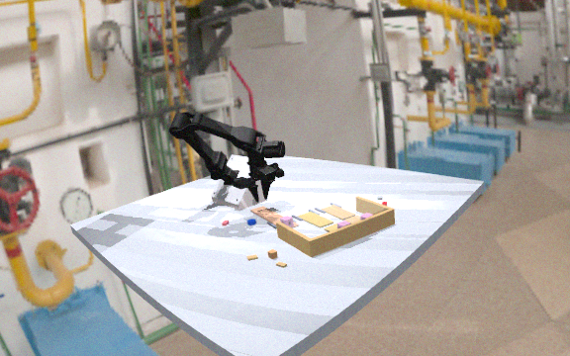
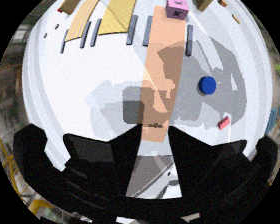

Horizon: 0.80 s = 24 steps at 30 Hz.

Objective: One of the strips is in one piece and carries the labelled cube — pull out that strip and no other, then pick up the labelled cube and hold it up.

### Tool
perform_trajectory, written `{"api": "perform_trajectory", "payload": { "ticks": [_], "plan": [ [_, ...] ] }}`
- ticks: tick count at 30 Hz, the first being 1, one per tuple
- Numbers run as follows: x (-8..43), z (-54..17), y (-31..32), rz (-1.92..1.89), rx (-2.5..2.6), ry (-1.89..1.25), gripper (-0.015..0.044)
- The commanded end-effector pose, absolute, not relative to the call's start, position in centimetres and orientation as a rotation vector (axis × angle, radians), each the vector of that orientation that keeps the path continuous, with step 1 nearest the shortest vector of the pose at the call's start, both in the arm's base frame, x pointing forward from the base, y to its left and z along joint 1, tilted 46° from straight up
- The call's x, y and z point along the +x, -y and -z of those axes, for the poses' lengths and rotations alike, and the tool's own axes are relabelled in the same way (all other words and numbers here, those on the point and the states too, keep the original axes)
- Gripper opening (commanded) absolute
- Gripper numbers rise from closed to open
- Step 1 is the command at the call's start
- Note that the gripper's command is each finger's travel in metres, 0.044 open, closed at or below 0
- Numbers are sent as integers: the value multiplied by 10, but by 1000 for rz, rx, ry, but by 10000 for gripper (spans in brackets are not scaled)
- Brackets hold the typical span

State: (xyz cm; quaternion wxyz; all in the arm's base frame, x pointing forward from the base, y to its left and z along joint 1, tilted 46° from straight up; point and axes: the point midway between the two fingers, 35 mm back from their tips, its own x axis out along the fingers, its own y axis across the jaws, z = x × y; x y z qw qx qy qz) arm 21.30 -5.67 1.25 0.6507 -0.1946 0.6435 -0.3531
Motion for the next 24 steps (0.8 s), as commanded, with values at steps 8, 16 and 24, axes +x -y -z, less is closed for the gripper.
{"api": "perform_trajectory", "payload": {
  "ticks": [8,16,24],
  "plan": [
    [255,-24,65,792,-461,-1469,420],
    [288,-35,72,793,-460,-1467,440],
    [320,-45,79,793,-460,-1465,440]
  ]
}}
